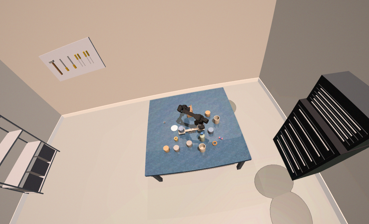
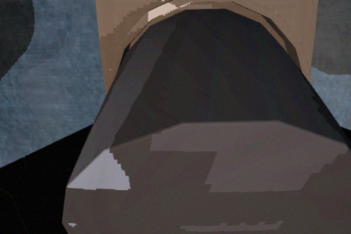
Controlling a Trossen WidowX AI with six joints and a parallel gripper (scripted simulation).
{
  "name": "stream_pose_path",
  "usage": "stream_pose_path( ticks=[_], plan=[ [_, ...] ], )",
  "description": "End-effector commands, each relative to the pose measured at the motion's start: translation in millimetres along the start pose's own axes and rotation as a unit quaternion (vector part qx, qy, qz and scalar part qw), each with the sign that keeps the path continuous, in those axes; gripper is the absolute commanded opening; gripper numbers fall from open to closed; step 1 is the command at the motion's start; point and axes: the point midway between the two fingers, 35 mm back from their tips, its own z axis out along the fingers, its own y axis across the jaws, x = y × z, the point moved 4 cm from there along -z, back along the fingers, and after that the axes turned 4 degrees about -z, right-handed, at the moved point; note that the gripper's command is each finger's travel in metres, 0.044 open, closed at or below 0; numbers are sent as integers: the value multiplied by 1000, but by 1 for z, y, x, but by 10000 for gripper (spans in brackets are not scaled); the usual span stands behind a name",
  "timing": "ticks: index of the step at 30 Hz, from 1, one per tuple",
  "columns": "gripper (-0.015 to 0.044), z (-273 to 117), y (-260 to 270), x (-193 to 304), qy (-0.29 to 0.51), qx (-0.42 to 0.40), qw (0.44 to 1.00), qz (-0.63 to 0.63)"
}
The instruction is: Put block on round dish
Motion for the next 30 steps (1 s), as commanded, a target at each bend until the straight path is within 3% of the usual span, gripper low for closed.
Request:
stream_pose_path(
  ticks=[1,30],
  plan=[
    [0,-8,3,2,6,-4,1000,4],
    [0,-45,4,3,7,-4,1000,4]
  ],
)
